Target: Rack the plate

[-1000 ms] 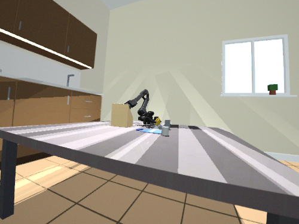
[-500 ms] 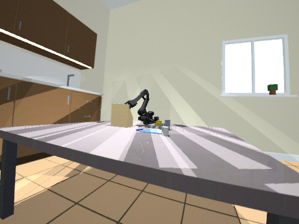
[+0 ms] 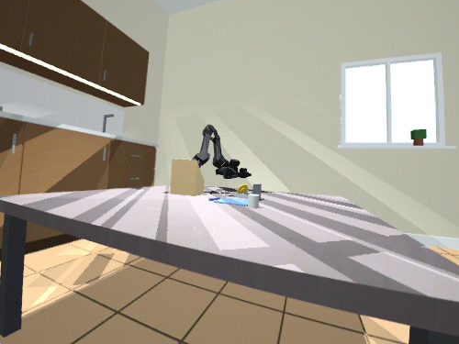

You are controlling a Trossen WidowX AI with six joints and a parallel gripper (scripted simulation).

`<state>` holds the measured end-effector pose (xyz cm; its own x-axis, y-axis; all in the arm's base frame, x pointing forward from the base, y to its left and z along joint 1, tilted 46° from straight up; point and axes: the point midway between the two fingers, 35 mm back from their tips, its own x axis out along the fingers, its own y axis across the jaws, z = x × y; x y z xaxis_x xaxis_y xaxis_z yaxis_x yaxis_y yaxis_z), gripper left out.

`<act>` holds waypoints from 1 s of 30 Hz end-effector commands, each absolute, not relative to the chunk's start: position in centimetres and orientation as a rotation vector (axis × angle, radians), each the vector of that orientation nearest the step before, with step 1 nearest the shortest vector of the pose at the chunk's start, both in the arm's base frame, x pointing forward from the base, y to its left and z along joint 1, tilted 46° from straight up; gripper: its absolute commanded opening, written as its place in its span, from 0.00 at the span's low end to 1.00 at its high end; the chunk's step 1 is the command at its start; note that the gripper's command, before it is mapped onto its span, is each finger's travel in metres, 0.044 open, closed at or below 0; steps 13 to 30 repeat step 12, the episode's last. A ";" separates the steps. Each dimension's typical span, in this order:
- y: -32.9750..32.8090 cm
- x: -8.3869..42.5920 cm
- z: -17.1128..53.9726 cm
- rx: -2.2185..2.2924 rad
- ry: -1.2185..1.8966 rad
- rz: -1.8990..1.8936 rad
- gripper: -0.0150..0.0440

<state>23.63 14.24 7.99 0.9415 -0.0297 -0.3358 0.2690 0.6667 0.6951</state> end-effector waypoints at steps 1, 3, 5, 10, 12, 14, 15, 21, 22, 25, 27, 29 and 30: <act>12.0 23.8 9.8 0.801 0.313 -0.165 0.93; 11.2 23.9 10.6 0.794 0.307 -0.160 0.93; 10.8 23.9 10.9 0.791 0.304 -0.158 0.93; 11.2 24.4 11.2 0.771 0.314 -0.163 0.93; 10.9 24.8 10.8 0.714 0.343 -0.176 0.93; 10.9 24.8 10.8 0.714 0.343 -0.176 0.93; 10.9 24.8 10.8 0.714 0.343 -0.176 0.93; 10.9 24.8 10.8 0.714 0.343 -0.176 0.93; 10.9 24.8 10.8 0.714 0.343 -0.176 0.93; 10.9 24.8 10.8 0.714 0.343 -0.176 0.93; 10.9 24.8 10.8 0.714 0.343 -0.176 0.93; 10.9 24.8 10.8 0.714 0.343 -0.176 0.93; 10.9 24.8 10.8 0.714 0.343 -0.176 0.93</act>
